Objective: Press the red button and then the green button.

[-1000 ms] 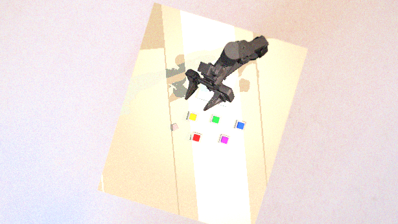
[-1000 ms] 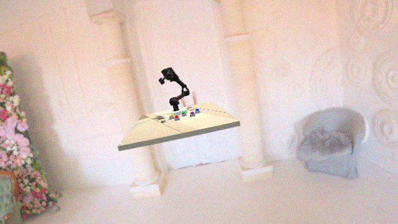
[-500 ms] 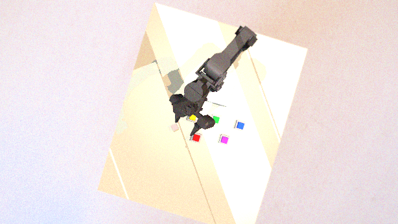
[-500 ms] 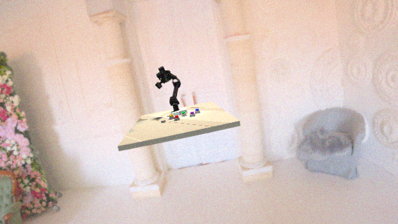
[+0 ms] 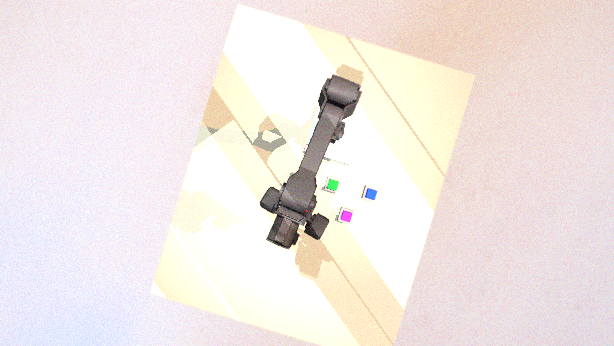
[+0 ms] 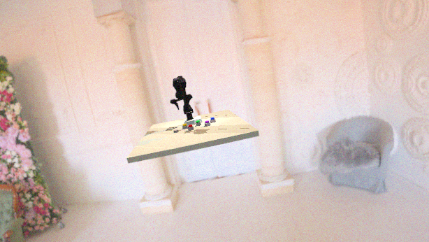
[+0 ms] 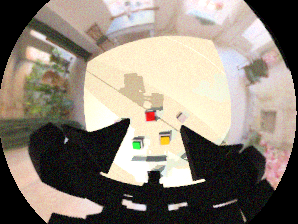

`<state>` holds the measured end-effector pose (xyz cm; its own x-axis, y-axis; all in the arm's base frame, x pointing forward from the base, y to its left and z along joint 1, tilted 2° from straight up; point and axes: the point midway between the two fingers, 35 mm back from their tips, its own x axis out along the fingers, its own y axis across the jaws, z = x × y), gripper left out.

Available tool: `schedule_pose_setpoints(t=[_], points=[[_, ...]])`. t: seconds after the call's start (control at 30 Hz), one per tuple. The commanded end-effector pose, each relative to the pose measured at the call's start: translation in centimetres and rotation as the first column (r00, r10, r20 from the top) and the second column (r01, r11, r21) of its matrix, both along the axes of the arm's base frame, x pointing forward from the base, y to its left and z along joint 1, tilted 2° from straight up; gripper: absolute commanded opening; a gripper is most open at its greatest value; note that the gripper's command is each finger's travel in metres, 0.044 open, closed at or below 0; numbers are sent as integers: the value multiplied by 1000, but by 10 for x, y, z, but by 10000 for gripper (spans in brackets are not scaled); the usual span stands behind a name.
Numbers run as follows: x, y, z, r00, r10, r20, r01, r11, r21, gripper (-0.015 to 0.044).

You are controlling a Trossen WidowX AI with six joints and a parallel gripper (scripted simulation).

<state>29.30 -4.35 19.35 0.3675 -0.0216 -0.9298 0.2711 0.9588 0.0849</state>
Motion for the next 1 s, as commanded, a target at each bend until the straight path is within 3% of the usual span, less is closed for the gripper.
schedule_pose_setpoints(t=[0.0, 0.13, 0.33, 0.53, 0.8, 0.97], points=[[10, 16, -42, 961, 139, -239, -148, 989, -22, 400], [12, 24, -61, 918, 199, -342, -219, 975, -20, 400], [12, 25, -62, 916, 202, -346, -222, 975, -20, 400], [14, 23, -121, 916, 202, -347, -222, 975, -20, 242], [14, 23, -124, 916, 202, -347, -222, 975, -20, 32], [14, 23, -124, 916, 202, -347, -222, 975, -20, 20]])
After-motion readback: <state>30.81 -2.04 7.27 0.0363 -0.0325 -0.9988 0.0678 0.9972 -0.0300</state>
